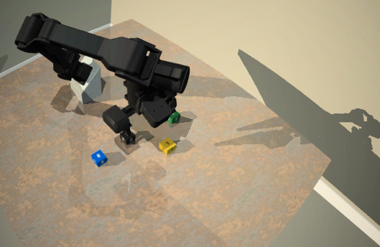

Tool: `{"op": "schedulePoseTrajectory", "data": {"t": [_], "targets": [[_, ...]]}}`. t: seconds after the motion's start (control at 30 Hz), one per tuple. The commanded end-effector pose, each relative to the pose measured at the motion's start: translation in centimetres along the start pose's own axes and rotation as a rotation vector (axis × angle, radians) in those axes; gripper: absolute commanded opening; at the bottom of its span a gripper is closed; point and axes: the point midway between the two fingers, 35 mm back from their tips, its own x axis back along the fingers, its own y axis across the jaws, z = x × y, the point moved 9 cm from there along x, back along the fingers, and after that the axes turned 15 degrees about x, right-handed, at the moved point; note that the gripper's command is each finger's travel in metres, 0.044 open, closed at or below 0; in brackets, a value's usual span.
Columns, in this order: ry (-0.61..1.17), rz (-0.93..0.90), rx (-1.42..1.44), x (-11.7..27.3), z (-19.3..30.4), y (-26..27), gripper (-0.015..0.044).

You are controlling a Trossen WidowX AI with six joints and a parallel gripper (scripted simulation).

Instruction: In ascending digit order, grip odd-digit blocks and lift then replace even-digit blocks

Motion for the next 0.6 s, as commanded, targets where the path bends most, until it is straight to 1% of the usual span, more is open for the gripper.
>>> {"op": "schedulePoseTrajectory", "data": {"t": [0.0, 0.13, 0.3, 0.37, 0.57], "targets": [[0.011, -0.012, 0.003, 1.5, -1.2, 6.7, 0.0400], [0.023, -0.001, 0.000, 2.5, -1.1, 12.9, 0.0400], [0.036, 0.038, -0.012, 3.1, 0.6, 20.4, 0.0400], [0.037, 0.043, -0.014, 3.1, 0.9, 21.1, 0.0400], [0.037, 0.043, -0.014, 3.1, 0.9, 21.1, 0.0400]]}}
